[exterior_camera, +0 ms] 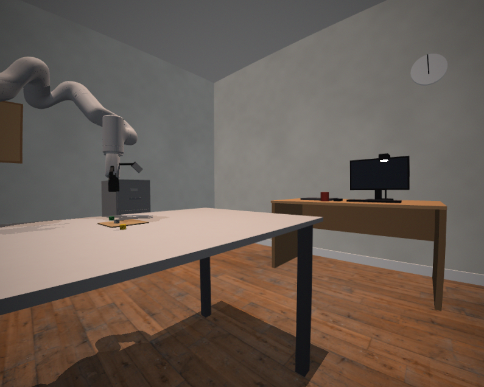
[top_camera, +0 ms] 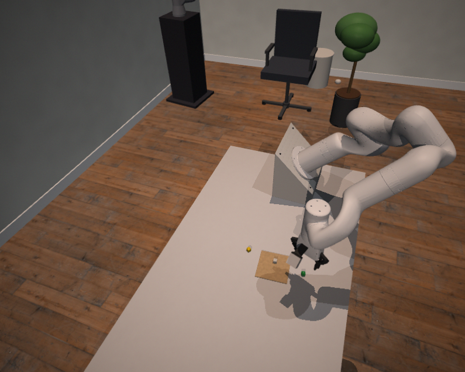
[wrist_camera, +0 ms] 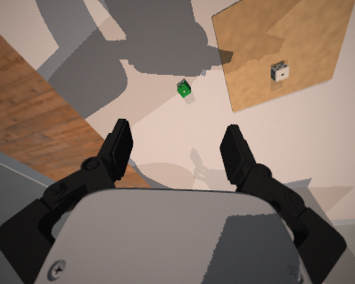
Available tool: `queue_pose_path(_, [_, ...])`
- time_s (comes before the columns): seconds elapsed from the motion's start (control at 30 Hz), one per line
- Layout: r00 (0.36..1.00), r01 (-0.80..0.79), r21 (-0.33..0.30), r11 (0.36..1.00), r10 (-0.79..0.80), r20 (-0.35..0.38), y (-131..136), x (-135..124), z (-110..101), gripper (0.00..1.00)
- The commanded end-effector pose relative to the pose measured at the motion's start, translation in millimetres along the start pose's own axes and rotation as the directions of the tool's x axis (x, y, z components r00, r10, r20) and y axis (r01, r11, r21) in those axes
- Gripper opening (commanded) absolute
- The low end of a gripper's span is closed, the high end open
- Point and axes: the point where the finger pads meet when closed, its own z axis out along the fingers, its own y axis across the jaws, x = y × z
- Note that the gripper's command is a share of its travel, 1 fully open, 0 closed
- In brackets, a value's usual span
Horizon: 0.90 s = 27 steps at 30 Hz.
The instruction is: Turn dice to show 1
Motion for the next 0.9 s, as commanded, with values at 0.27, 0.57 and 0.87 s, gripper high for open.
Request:
queue_pose_path(0.27, [0.952, -0.307, -0.010, 0.952, 0.307, 0.005, 0.4, -0.5, 3.9, 1.00])
queue_pose_path(0.57, [0.830, -0.557, -0.011, 0.830, 0.557, 0.002, 1.1, -1.6, 8.2, 1.00])
queue_pose_path(0.87, [0.690, -0.724, -0.011, 0.690, 0.724, 0.000, 1.7, -2.5, 11.6, 1.00])
